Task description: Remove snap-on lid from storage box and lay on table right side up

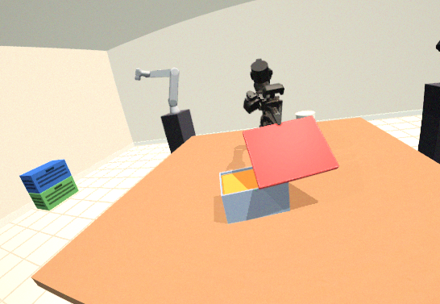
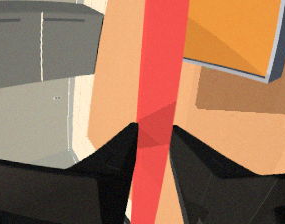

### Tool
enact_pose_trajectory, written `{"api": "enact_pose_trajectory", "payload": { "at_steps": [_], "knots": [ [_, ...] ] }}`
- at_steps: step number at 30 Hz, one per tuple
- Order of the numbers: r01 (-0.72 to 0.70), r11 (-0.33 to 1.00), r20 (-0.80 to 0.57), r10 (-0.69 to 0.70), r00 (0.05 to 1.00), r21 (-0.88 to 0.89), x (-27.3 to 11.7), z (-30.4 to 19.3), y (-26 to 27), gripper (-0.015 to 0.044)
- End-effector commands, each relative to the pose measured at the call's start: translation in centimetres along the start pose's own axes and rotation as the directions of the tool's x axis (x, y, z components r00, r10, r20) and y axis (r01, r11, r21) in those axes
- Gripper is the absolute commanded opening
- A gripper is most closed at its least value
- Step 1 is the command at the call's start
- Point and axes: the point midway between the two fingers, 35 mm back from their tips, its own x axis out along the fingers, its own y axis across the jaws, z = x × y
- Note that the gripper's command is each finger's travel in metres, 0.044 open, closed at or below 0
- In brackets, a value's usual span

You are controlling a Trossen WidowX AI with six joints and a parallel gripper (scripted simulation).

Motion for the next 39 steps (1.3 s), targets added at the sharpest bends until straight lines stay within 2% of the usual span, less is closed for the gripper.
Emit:
{"api": "enact_pose_trajectory", "payload": {
  "at_steps": [1, 39],
  "knots": [
    [-0.012, 1.0, 0.003, 0.012, 1.0, 0.0, -0.3, -1.0, 0.2, 0.0],
    [-0.011, 1.0, -0.003, 0.011, 1.0, 0.006, -0.9, -8.5, -0.4, 0.0]
  ]
}}
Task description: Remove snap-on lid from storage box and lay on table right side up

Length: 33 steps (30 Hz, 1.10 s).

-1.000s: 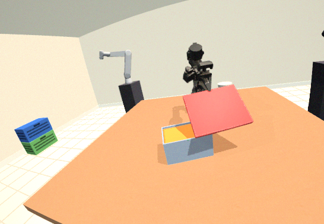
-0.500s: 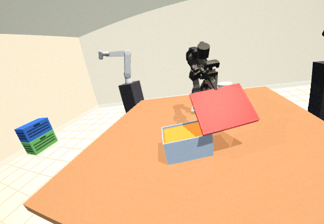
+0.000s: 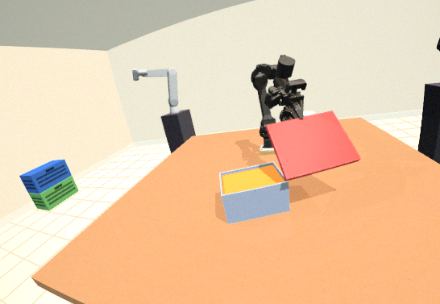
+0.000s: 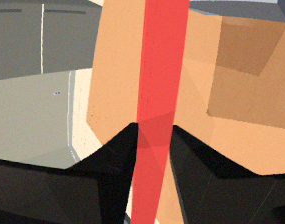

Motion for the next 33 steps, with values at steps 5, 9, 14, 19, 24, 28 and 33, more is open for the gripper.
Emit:
{"api": "enact_pose_trajectory", "payload": {
  "at_steps": [5, 9, 14, 19, 24, 28, 33],
  "knots": [
    [-0.007, 1.0, 0.001, 0.007, 1.0, 0.004, -0.3, -1.7, 0.0, 0.0],
    [-0.007, 1.0, 0.001, 0.007, 1.0, 0.004, -0.4, -2.5, -0.1, 0.0],
    [-0.007, 1.0, 0.0, 0.007, 1.0, 0.005, -0.4, -3.5, -0.1, 0.0],
    [-0.007, 1.0, -0.001, 0.007, 1.0, 0.006, -0.5, -4.5, -0.2, 0.0],
    [-0.006, 1.0, -0.002, 0.006, 1.0, 0.007, -0.6, -5.5, -0.3, 0.0],
    [-0.006, 1.0, -0.002, 0.006, 1.0, 0.007, -0.7, -6.3, -0.3, 0.0],
    [-0.006, 1.0, -0.003, 0.006, 1.0, 0.008, -0.8, -7.3, -0.4, 0.0]
  ]
}}
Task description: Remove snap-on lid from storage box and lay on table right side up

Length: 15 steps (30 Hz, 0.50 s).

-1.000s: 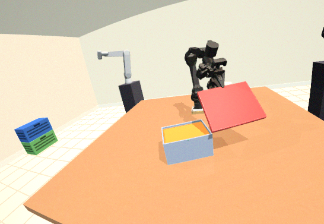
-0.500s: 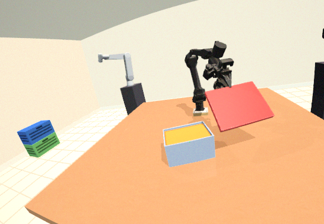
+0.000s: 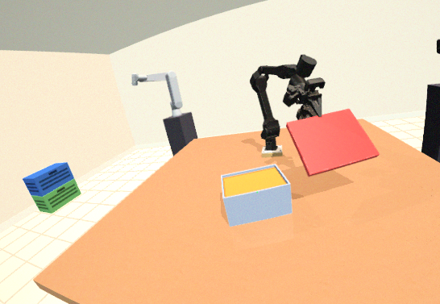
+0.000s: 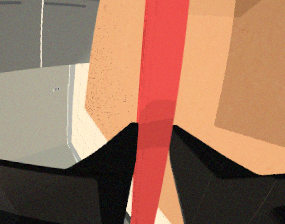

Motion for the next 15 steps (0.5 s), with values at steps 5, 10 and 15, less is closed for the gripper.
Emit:
{"api": "enact_pose_trajectory", "payload": {
  "at_steps": [5, 10, 15],
  "knots": [
    [-0.007, 1.0, 0.001, 0.007, 1.0, 0.005, -0.2, -1.7, 0.1, 0.0],
    [-0.007, 1.0, 0.001, 0.007, 1.0, 0.006, -0.3, -2.7, 0.0, 0.0],
    [-0.006, 1.0, 0.0, 0.006, 1.0, 0.006, -0.4, -3.7, 0.0, 0.0]
  ]
}}
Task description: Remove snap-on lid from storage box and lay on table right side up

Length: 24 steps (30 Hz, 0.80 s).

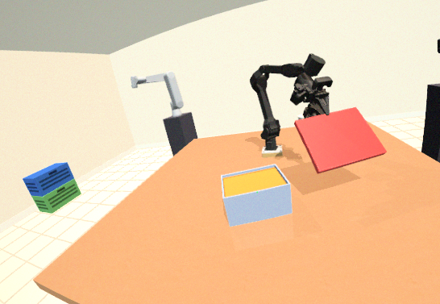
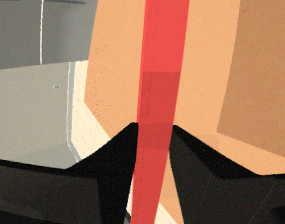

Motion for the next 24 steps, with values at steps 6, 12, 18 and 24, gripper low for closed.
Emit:
{"api": "enact_pose_trajectory", "payload": {
  "at_steps": [6, 12, 18, 24],
  "knots": [
    [-0.007, 1.0, 0.001, 0.007, 1.0, 0.005, -0.2, -1.9, 0.1, 0.0],
    [-0.007, 1.0, 0.001, 0.007, 1.0, 0.006, -0.3, -3.1, 0.0, 0.0],
    [-0.006, 1.0, 0.0, 0.006, 1.0, 0.007, -0.4, -4.3, -0.1, 0.0],
    [-0.006, 1.0, -0.001, 0.006, 1.0, 0.008, -0.5, -5.5, -0.1, 0.0]
  ]
}}
